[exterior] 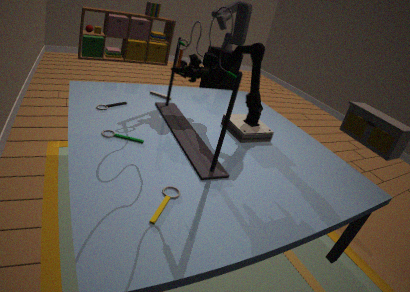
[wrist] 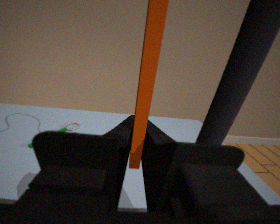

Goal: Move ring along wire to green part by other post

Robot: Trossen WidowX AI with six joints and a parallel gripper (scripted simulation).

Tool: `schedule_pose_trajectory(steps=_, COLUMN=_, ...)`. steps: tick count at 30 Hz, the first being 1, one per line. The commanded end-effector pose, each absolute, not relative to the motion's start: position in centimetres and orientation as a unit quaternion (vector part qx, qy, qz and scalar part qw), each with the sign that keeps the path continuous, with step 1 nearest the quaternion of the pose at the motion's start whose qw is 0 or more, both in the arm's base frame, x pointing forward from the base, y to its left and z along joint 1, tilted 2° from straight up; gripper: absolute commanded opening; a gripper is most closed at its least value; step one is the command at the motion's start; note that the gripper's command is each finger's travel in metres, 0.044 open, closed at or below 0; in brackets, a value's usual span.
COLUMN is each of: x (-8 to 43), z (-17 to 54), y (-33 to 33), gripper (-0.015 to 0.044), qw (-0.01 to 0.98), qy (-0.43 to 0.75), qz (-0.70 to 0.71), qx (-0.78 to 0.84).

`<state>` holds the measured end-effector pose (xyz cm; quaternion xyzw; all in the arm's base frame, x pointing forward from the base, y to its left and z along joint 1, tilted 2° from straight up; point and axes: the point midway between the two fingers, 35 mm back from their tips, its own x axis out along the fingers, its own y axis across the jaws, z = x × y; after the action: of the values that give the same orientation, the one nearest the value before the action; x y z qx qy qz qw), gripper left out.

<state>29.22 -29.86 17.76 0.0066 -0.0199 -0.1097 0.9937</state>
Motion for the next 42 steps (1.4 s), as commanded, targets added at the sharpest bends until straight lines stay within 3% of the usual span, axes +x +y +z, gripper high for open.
schedule_pose_trajectory(steps=1, x=29.2, z=18.0, y=-29.8, gripper=-0.0150, qw=0.994, qy=-0.021, qz=-0.108, qx=0.005)
schedule_pose_trajectory(steps=42, x=30.1, z=18.0, y=-26.1, gripper=-0.0150, qw=0.994, qy=-0.023, qz=-0.104, qx=0.025)
